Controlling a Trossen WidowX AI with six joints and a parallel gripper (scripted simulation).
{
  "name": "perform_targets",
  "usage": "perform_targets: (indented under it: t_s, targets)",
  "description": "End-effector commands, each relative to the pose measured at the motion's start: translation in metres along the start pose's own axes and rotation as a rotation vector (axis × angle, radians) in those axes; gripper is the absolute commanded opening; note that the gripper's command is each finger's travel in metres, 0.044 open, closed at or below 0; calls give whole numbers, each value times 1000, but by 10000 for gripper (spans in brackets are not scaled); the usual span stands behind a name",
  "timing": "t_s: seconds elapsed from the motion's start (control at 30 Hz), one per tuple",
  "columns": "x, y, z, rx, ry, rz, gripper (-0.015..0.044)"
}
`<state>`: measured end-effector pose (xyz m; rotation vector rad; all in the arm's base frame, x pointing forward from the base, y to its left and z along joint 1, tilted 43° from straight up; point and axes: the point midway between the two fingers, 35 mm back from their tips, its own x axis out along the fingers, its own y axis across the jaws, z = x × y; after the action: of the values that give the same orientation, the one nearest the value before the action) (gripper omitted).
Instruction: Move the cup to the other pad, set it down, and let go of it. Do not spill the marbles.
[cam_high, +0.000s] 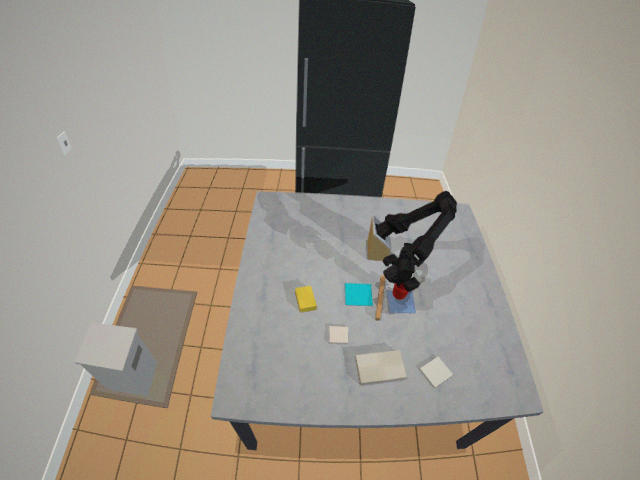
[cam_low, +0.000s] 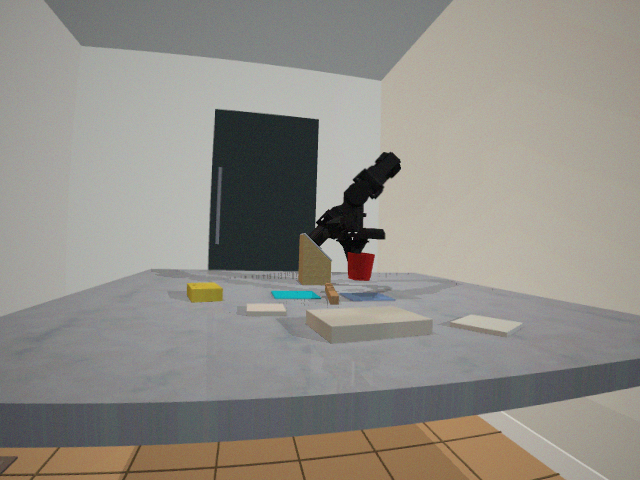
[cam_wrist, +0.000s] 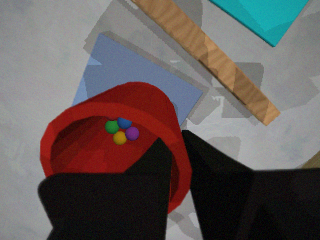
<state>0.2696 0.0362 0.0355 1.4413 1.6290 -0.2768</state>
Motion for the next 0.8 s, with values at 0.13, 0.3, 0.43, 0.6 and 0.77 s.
perform_targets:
  t_s: [0.13, 0.3, 0.43, 0.6, 0.77]
  targets:
    - [0, -13, 16, 1, 0, -4, 0]
    - [-1, -21, 25, 1, -1, -4, 0]
    - [-1, -27, 33, 0, -1, -4, 0]
    - [-2, -35, 43, 0, -2, -4, 0]
    - [-2, -43, 52, 0, -2, -4, 0]
